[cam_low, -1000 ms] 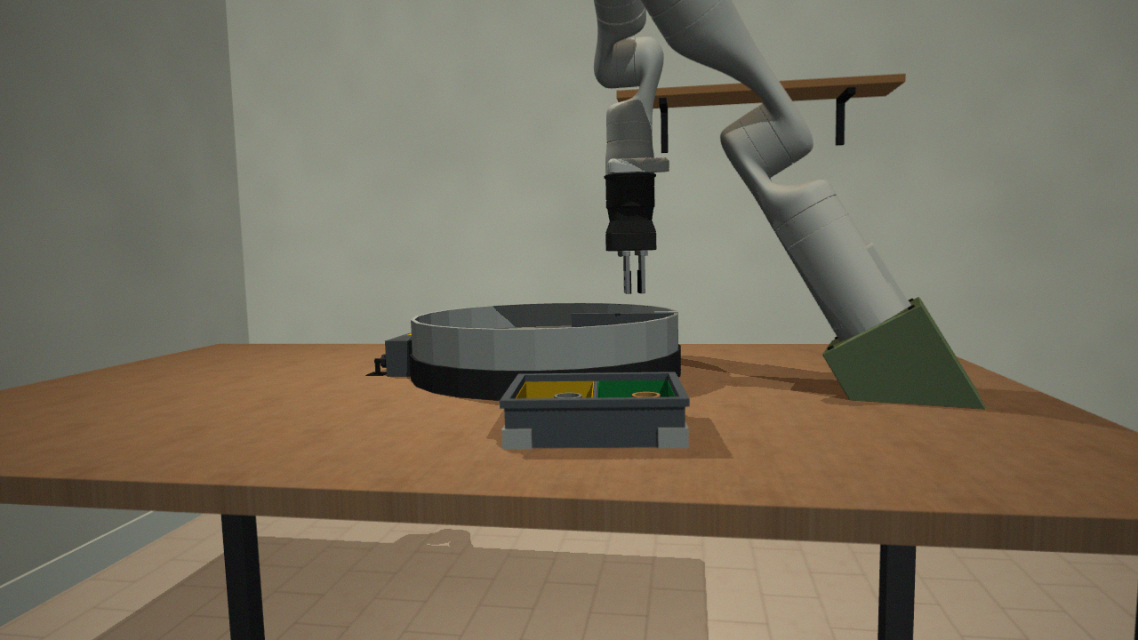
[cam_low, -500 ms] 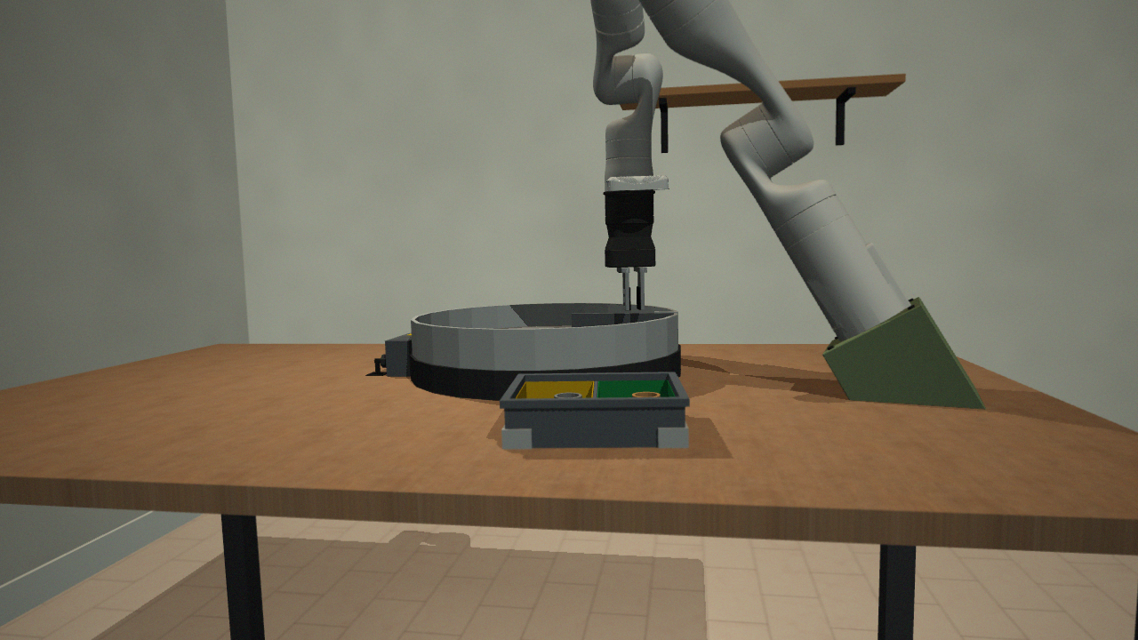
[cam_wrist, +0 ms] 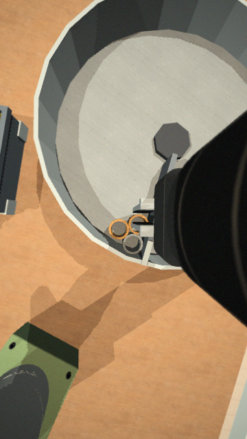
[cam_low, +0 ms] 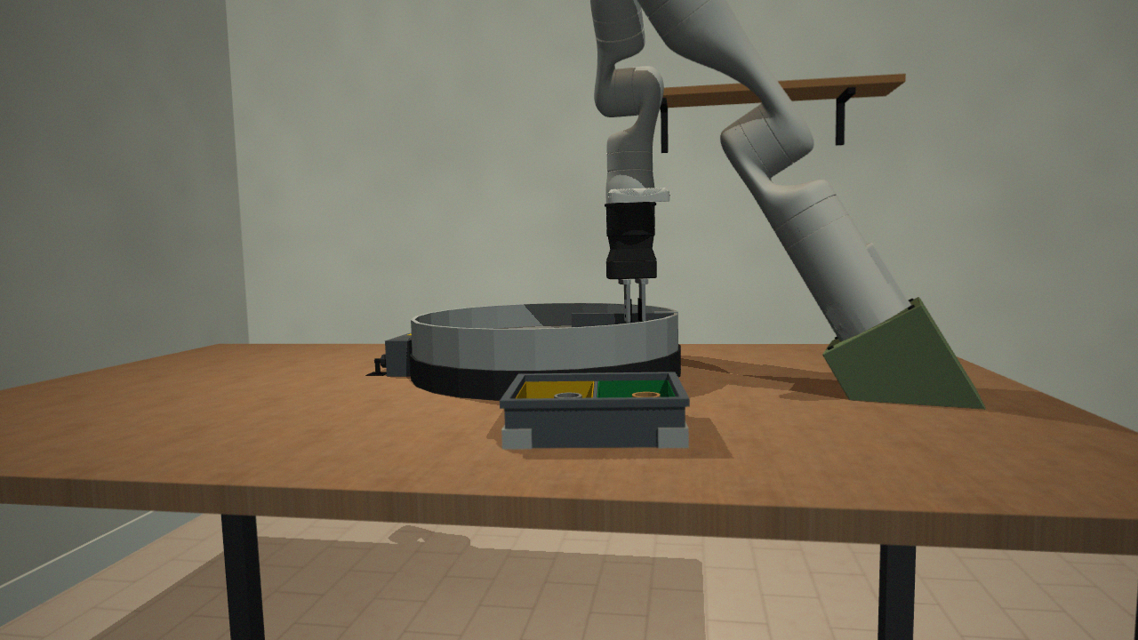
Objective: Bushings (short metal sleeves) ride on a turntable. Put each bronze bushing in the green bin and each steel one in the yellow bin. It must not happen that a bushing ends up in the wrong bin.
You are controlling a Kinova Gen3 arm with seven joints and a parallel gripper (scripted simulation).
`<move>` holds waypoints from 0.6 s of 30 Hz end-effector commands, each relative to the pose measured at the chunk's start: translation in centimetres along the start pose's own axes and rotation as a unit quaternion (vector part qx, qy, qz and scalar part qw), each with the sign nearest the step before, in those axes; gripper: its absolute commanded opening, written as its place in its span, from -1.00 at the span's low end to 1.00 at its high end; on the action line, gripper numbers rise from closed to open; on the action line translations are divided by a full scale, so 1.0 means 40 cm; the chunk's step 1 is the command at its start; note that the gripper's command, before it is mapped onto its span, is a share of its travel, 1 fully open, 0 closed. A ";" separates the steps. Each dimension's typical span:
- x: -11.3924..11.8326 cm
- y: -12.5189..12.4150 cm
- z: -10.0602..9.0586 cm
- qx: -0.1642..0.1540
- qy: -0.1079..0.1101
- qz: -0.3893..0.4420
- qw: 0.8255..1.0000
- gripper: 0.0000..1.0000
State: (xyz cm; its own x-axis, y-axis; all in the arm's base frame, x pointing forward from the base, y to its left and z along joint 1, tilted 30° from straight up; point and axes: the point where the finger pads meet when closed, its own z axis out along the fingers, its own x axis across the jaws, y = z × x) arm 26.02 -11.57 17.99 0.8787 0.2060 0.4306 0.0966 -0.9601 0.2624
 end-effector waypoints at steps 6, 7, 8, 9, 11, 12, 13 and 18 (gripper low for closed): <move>0.000 0.000 0.007 0.001 0.001 0.002 1.000 -0.21; 0.000 0.000 0.010 0.001 0.001 0.002 1.000 -0.21; 0.000 0.000 0.014 0.001 0.001 0.002 1.000 -0.21; 0.000 0.000 0.017 0.001 0.001 0.002 1.000 -0.21; 0.000 0.000 0.017 0.001 0.001 0.002 1.000 -0.21; 0.000 0.000 0.017 0.001 0.001 0.002 1.000 -0.21; 0.000 0.000 0.017 0.001 0.001 0.002 1.000 -0.21; 0.000 0.000 0.031 0.001 0.001 0.002 1.000 -0.21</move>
State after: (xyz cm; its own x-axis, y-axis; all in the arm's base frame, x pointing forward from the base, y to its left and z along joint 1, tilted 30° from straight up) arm 26.52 -11.84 17.15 0.8791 0.2083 0.4287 0.0966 -0.9586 0.2677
